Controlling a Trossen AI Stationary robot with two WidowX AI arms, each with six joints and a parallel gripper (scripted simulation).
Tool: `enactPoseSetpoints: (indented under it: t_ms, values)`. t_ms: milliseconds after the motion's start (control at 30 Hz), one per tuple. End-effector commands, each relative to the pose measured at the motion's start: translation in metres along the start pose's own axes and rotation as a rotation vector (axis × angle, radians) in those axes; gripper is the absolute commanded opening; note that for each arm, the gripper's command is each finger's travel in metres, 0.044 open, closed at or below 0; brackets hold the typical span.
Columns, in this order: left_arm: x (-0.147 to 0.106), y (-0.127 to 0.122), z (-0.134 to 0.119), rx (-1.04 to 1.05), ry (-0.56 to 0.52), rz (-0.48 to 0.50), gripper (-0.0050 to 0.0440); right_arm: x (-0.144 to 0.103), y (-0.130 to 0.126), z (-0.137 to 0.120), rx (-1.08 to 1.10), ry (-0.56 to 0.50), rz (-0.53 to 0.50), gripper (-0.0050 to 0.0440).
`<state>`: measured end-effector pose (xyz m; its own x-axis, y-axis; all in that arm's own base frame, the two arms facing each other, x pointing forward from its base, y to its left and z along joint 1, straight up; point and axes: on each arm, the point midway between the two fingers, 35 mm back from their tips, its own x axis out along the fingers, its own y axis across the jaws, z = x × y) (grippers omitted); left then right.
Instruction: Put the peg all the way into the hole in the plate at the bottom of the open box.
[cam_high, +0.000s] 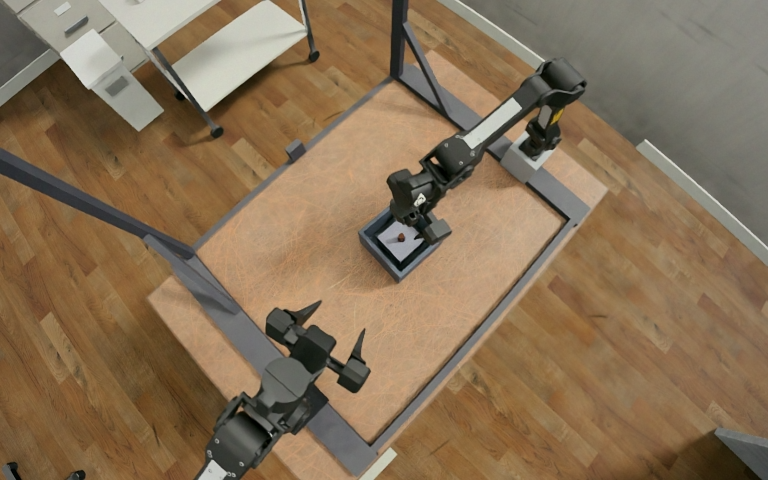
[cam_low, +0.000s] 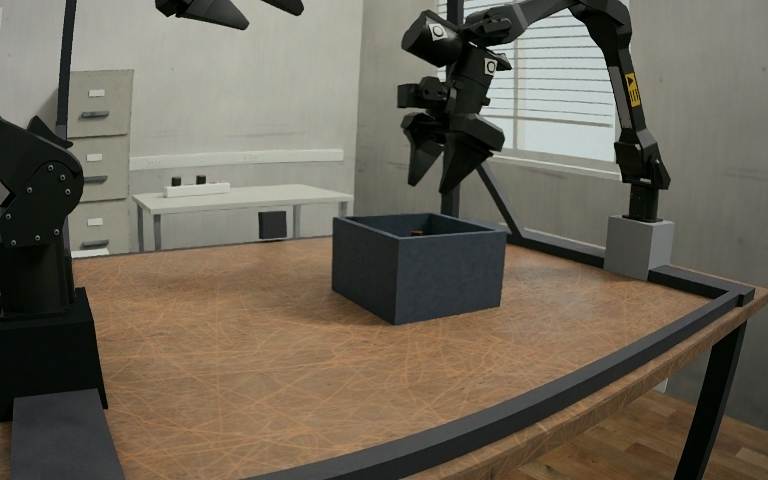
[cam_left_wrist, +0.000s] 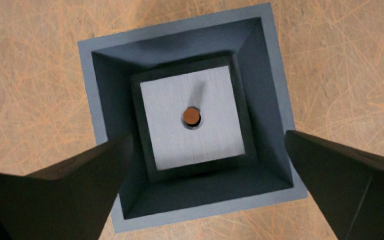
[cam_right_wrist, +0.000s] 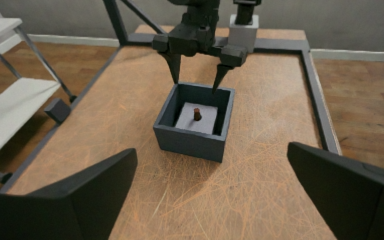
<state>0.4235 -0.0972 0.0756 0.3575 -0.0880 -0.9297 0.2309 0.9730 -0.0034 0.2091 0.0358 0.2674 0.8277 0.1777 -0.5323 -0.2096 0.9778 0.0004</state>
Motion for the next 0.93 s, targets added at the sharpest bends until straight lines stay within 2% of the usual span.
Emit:
enactPoseSetpoints:
  t_ms: [0,900]
  values:
    - [-0.0058,-0.0005,0.0066,-0.027,0.001,0.016,0.0440,-0.0032,0.0000,0.0043,-0.002,-0.014,0.000,0.0440]
    - [-0.0090,0.0003,0.0053,-0.026,-0.004,0.013,0.0440,-0.0032,0.0000,0.0043,-0.002,-0.014,0.000,0.0440]
